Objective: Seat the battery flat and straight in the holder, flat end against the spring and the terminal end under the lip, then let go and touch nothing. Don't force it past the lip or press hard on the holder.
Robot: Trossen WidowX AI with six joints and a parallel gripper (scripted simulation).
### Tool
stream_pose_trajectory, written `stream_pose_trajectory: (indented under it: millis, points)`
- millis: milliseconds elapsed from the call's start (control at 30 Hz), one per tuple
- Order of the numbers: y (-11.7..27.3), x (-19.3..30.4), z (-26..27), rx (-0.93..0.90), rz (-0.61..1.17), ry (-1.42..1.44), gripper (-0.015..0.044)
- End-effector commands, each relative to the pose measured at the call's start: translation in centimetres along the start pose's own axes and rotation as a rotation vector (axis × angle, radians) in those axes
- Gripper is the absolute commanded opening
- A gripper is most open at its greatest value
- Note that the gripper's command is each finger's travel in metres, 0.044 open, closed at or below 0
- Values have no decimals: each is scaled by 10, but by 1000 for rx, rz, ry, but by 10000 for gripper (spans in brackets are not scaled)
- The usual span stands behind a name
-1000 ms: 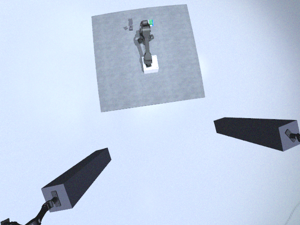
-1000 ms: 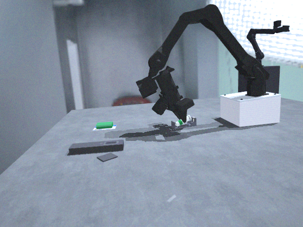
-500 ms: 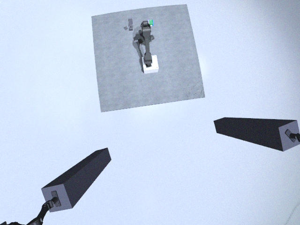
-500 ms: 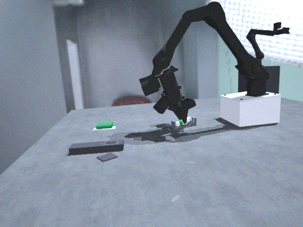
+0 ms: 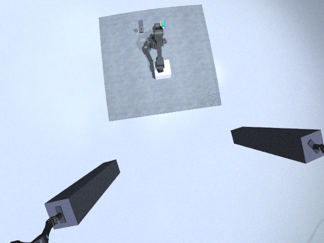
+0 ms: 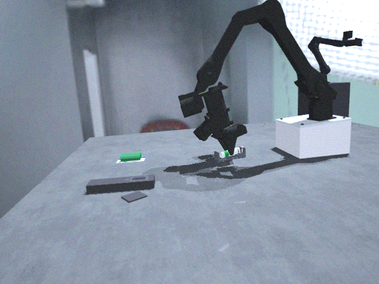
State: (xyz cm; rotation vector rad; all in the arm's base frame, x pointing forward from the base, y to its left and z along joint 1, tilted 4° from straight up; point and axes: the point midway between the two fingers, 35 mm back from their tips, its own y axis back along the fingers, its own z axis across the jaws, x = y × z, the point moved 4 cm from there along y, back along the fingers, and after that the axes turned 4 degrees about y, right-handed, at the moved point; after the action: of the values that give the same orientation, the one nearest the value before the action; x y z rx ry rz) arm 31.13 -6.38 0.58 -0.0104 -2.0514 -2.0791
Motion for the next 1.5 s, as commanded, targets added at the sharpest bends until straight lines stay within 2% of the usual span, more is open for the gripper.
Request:
stream_pose_trajectory:
  millis: [0, 467, 1467]
  points:
    - [1, -2, 0, 2, -44, 6, 59]
    - [-2, 3, 0, 10, -105, 13, 59]
    - [-7, 17, 2, 12, -100, 14, 59]
